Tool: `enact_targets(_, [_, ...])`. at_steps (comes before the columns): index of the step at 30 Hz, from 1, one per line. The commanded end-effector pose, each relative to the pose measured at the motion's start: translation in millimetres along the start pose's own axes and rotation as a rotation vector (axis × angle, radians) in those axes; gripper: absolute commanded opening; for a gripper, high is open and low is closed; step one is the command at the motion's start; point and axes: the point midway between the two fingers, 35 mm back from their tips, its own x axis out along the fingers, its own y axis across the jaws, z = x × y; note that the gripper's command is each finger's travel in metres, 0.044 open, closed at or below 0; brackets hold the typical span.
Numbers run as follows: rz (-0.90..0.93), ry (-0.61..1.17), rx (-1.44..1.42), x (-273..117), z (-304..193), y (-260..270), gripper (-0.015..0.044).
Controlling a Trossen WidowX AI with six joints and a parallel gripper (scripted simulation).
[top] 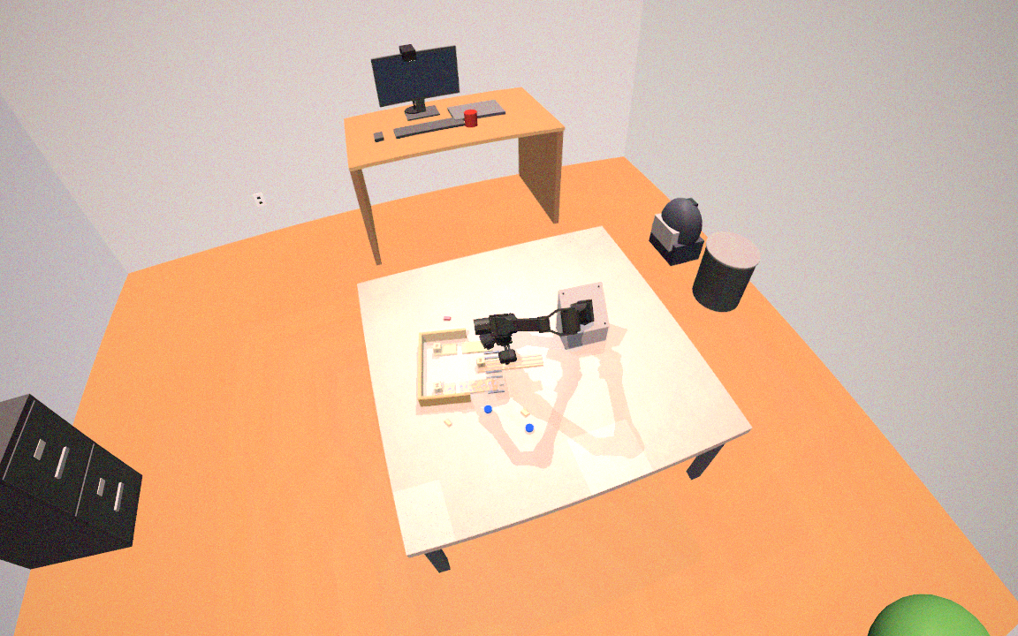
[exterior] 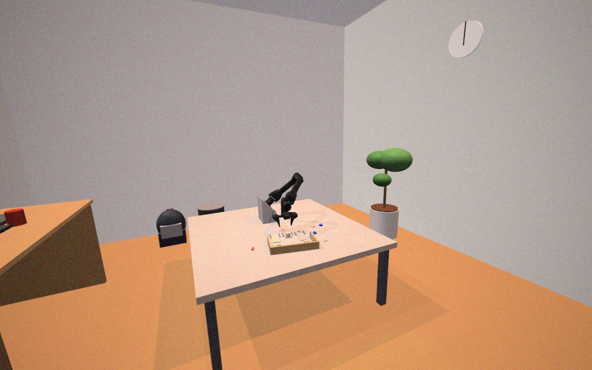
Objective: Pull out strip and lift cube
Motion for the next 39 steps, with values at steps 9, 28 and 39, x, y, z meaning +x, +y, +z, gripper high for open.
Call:
enact_targets(9, [0.001,-0.008,-0.005,-7.0,42.1,-3.7,0.044])
enact_targets(28, [0.0,-0.01,-0.008,-17.7,94.2,-5.8,0.0387])
enact_targets(39, [0.0,-0.011,-0.008,-0.3,95.3,-5.9,0.025])
